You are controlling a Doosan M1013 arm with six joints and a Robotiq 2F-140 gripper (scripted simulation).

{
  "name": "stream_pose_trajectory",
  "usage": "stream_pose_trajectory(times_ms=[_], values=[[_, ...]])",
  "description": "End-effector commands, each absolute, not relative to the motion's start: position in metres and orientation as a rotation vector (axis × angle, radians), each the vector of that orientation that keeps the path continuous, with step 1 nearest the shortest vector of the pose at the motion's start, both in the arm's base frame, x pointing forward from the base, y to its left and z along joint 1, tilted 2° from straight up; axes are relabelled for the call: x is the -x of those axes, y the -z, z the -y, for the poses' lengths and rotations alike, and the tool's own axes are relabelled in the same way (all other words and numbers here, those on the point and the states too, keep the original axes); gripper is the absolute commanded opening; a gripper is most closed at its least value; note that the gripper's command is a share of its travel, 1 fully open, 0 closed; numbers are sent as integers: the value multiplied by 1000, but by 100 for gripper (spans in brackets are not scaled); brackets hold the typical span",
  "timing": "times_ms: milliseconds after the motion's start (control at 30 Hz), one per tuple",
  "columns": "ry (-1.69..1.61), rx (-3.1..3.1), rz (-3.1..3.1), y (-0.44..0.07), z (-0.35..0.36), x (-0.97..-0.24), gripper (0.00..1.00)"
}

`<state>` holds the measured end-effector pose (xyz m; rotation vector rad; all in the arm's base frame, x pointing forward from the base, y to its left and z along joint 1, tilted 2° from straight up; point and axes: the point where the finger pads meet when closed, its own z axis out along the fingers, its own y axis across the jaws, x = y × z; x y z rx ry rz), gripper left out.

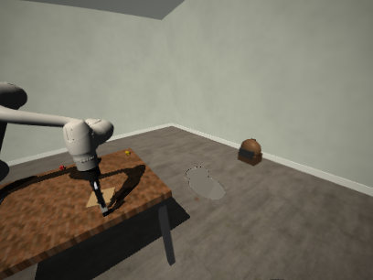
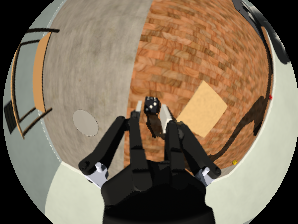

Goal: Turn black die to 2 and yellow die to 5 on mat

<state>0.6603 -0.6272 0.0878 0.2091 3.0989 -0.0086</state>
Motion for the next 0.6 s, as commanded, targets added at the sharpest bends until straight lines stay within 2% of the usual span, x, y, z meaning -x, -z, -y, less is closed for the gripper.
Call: stream_pose_trajectory(times_ms=[0,567], values=[[9,-209,-3099,-88,627,-660,35],[9,-209,-3099,-85,627,-660,35]])
